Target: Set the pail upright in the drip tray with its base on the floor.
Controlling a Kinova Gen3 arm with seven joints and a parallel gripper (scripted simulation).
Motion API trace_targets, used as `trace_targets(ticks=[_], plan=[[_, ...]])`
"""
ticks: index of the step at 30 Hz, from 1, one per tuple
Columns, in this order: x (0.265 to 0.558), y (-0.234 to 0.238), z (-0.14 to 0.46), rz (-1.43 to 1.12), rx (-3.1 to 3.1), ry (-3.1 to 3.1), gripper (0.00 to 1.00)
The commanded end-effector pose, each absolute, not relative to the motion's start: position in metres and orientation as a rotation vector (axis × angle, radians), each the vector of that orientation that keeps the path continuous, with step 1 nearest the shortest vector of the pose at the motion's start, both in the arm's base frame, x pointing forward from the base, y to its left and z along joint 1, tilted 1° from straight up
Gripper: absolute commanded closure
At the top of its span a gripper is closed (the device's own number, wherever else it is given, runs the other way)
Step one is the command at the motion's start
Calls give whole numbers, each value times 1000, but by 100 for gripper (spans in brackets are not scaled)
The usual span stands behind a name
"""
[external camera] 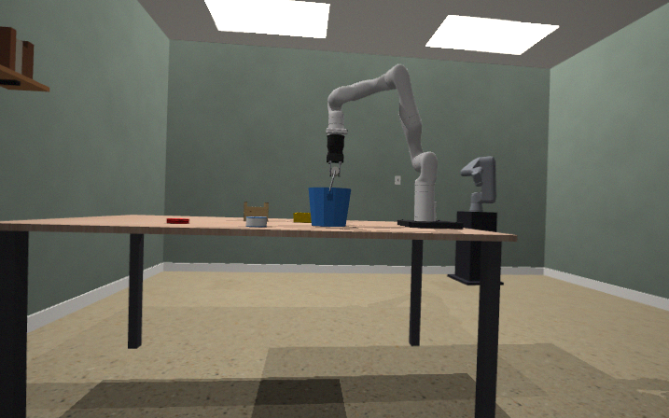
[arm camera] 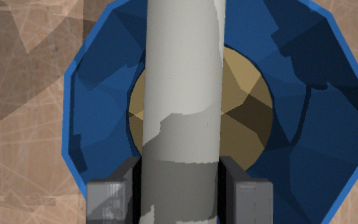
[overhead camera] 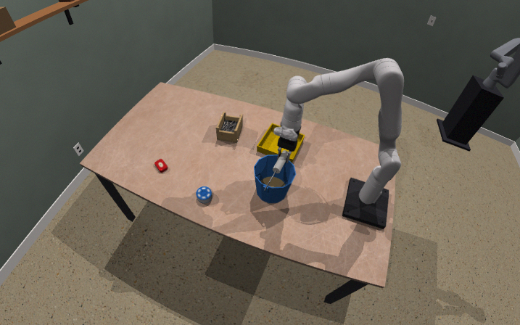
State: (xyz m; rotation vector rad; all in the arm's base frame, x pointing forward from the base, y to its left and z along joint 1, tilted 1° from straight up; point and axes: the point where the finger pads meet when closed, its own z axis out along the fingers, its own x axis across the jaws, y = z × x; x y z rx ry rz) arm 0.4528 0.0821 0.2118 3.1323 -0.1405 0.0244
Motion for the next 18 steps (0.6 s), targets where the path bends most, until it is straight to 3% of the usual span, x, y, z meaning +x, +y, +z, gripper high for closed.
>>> trace_targets(ticks=[1,18], plan=[[453,83,211,26,3138,-138,100],[452,83,221,24,3138,-139,100]])
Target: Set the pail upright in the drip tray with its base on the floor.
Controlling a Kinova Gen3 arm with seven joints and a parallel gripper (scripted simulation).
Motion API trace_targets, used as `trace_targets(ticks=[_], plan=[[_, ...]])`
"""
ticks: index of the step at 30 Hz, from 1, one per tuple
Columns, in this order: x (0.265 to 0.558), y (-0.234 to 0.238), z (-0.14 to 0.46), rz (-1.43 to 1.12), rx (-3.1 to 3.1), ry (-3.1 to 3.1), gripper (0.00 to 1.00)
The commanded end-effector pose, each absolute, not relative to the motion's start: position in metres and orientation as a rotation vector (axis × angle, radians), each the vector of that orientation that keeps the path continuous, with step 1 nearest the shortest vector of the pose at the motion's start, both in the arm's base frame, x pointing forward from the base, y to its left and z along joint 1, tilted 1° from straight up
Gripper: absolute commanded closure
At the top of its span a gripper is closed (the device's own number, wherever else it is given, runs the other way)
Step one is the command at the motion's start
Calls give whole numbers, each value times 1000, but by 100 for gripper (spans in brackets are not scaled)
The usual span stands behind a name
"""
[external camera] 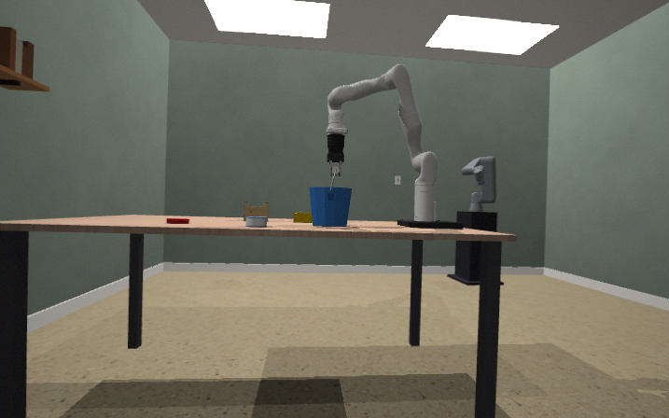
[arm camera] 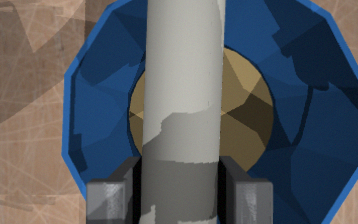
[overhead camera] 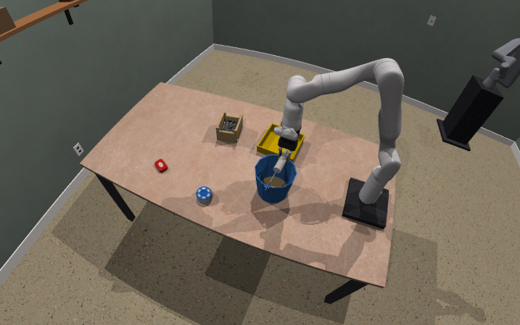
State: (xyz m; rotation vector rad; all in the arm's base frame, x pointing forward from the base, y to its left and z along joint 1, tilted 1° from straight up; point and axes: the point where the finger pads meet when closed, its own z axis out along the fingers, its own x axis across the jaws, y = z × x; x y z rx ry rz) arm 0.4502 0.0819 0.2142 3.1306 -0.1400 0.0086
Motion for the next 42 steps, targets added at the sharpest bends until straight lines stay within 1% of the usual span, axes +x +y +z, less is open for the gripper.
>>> trace_targets(ticks=[1,42], plan=[[452,83,222,24,3138,-139,100],[451,83,282,24,3137,-140,100]])
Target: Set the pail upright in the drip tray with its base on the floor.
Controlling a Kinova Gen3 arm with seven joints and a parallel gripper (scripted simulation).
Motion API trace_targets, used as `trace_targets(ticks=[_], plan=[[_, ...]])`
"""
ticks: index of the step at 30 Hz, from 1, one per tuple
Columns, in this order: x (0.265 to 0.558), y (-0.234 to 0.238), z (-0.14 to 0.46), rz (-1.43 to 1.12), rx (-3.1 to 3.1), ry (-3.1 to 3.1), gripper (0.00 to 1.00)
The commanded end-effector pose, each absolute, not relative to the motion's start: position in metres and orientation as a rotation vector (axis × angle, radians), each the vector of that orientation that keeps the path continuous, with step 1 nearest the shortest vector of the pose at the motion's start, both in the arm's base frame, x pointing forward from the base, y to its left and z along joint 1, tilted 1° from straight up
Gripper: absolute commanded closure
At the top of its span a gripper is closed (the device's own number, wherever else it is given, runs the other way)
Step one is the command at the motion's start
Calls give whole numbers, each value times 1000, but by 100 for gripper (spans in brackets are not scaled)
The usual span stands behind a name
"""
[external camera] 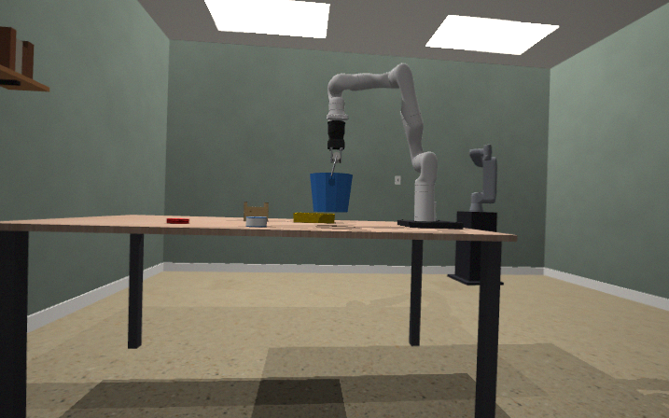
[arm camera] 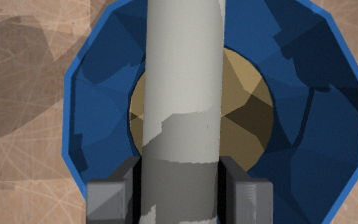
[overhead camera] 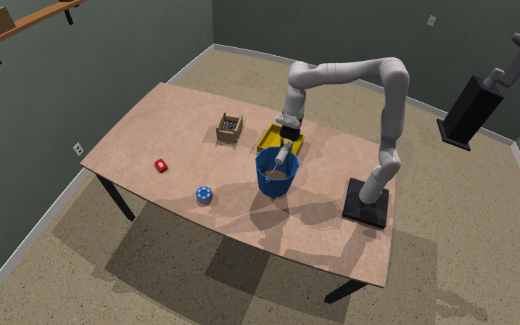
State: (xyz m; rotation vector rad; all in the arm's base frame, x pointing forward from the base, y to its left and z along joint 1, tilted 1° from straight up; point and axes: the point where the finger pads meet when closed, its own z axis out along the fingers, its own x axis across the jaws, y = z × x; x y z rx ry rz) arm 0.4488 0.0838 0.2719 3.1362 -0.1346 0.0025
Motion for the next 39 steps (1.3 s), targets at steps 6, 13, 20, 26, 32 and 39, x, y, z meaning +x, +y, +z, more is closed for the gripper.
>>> trace_targets(ticks=[6,13,20,26,32,39], plan=[[451,83,291,24,3137,-140,100],[451,83,296,24,3137,-141,100],[451,83,301,24,3137,-141,100],[451,83,303,24,3137,-141,100],[451,83,304,27,3137,-141,100],[451,83,304,28,3138,-141,100]])
